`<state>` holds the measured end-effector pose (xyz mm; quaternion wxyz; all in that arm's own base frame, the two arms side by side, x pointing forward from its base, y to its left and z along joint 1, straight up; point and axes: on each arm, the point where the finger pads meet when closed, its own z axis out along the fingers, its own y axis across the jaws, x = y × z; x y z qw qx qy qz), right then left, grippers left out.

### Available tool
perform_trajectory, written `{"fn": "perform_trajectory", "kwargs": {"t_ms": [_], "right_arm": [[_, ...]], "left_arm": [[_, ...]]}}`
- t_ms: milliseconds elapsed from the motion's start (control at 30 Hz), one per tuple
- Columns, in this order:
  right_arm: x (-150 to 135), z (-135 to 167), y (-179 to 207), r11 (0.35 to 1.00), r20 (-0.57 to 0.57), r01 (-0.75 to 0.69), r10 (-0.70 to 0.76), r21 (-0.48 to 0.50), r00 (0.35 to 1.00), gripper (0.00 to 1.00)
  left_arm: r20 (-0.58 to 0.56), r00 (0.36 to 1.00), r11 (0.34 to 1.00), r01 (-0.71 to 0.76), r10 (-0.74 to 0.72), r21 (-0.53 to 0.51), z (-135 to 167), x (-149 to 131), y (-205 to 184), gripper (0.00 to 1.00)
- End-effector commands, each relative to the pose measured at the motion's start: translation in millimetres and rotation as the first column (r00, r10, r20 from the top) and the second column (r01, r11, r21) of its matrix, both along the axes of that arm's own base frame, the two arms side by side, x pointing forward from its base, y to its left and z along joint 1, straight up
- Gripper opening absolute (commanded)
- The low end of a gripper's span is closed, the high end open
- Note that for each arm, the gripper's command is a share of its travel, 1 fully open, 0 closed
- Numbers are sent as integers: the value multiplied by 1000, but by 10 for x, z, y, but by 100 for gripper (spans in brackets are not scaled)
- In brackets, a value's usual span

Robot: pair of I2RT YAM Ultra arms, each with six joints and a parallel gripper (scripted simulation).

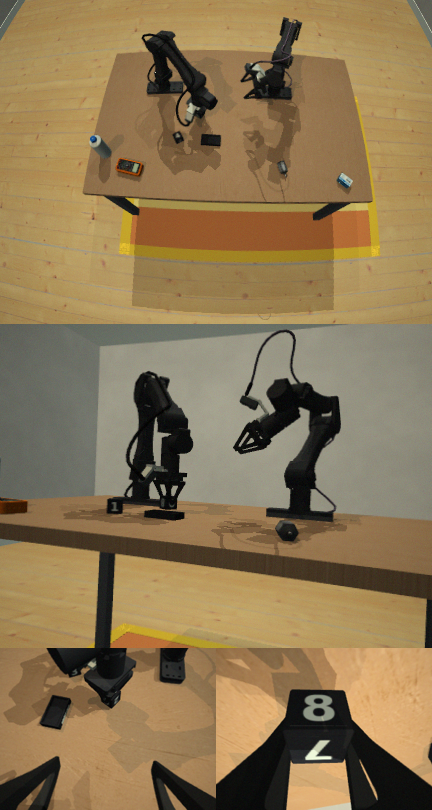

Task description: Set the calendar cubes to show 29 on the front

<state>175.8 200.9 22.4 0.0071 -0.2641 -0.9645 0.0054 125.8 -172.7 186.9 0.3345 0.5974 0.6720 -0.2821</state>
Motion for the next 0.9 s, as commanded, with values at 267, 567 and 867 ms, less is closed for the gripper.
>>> {"fn": "perform_trajectory", "kwargs": {"t_ms": [267,567,867], "right_arm": [[43,7,25,1000,38,-1,0,20,999,35],[43,-33,18,1000,38,-1,0,20,999,35],[42,-73,13,1000,38,-1,0,20,999,35]], "left_arm": [[16,1000,999,17,-17,-33,131,-7,-34,100],[16,1000,999,17,-17,-33,131,-7,-34,100],[16,1000,999,17,-17,-33,131,-7,-34,100]]}}
